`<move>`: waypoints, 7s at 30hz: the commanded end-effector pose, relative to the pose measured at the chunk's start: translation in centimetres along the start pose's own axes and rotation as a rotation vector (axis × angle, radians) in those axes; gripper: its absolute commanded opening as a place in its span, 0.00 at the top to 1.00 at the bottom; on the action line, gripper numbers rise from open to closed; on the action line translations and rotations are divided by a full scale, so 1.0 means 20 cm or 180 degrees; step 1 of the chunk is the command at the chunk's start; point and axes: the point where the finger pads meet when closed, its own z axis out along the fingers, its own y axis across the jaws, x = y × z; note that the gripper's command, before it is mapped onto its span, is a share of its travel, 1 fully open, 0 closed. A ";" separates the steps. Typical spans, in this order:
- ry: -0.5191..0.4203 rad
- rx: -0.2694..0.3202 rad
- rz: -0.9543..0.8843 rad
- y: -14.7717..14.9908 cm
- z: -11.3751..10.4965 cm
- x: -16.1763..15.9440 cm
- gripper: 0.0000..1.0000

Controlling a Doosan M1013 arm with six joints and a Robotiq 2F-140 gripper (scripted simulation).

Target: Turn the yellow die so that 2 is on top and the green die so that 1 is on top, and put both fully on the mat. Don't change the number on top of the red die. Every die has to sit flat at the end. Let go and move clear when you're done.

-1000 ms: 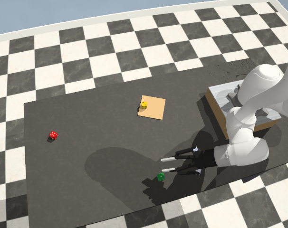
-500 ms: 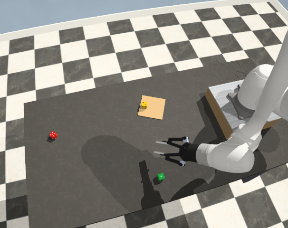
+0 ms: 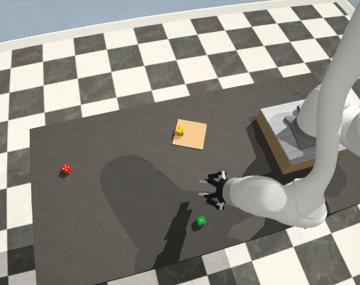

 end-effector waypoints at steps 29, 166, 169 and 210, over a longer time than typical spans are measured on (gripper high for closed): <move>0.0921 -0.1352 -0.0426 0.40 -0.38 -0.21 0.00; 0.0761 -0.1443 -0.1131 0.55 -0.04 -0.03 0.65; 0.0761 -0.1443 -0.1131 0.55 -0.04 -0.03 0.65; 0.0761 -0.1443 -0.1131 0.62 0.12 0.03 0.65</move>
